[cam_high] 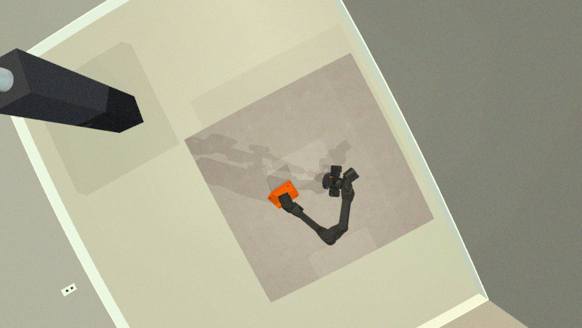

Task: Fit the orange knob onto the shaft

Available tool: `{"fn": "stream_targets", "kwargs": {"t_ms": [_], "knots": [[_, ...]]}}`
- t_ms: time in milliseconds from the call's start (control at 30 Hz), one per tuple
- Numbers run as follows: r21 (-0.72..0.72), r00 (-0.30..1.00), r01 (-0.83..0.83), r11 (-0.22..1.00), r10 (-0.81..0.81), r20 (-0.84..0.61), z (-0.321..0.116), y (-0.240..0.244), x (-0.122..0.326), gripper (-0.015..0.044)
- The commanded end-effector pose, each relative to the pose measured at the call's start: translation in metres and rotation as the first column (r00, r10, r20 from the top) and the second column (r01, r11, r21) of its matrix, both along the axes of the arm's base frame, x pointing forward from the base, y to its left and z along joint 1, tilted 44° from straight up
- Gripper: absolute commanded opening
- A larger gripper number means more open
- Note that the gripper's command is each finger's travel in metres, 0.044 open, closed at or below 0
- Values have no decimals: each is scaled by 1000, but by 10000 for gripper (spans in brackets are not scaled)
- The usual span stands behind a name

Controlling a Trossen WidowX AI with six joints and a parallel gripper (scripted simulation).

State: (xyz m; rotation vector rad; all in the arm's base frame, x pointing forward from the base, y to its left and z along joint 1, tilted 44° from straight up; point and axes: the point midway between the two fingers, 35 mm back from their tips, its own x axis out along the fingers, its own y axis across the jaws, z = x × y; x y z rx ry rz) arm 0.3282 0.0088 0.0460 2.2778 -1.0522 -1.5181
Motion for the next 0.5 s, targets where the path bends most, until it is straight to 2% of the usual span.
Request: {"fn": "stream_targets", "kwargs": {"t_ms": [0,467], "knots": [[-2,1000,-5,1000,5,0,0,0,0,0],[-7,1000,-23,1000,23,-17,2,3,-5,0]]}}
